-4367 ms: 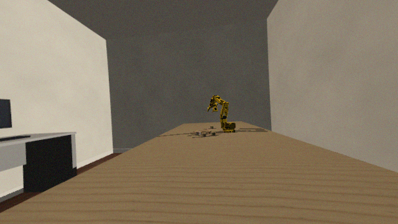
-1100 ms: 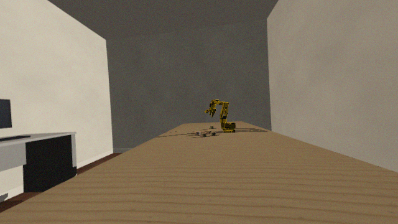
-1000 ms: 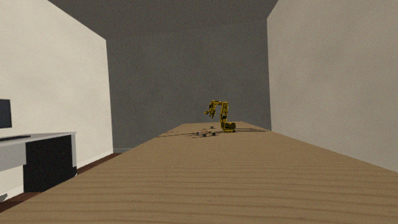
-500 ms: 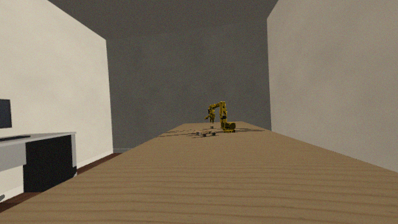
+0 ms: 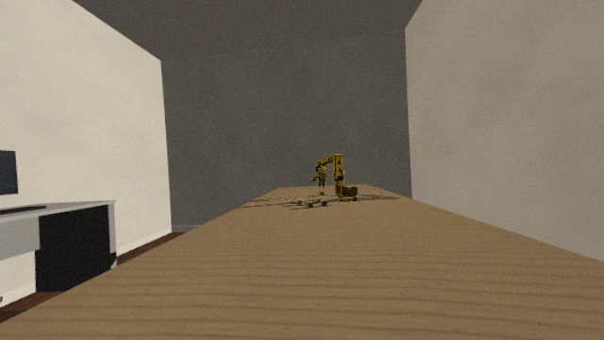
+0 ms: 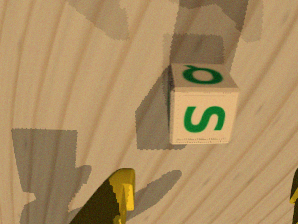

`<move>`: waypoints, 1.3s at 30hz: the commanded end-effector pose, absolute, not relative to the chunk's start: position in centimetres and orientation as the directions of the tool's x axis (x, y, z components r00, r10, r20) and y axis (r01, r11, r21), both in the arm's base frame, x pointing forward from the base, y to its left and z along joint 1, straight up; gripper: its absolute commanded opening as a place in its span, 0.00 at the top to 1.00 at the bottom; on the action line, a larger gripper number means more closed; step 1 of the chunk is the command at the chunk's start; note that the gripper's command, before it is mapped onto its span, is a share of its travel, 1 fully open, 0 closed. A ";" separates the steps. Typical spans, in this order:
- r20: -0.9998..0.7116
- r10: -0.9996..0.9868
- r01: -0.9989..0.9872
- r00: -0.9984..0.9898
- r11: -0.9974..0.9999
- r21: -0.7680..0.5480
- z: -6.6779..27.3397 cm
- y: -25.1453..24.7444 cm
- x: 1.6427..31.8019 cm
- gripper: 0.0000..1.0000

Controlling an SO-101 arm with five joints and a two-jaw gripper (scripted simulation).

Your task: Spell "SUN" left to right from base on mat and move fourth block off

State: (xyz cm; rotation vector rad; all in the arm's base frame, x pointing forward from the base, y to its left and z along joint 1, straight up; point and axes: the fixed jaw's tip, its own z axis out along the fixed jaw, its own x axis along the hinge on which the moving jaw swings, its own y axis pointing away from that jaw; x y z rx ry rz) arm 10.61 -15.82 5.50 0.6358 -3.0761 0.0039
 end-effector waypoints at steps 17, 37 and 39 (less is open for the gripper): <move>-0.014 -0.395 -0.393 -0.919 0.917 -0.073 6.5 -16.4 11.3 0.68; -0.014 -0.395 -0.393 -0.919 0.917 -0.073 5.7 -16.5 11.4 0.68; -0.014 -0.395 -0.393 -0.919 0.917 -0.073 5.5 -16.5 11.4 0.68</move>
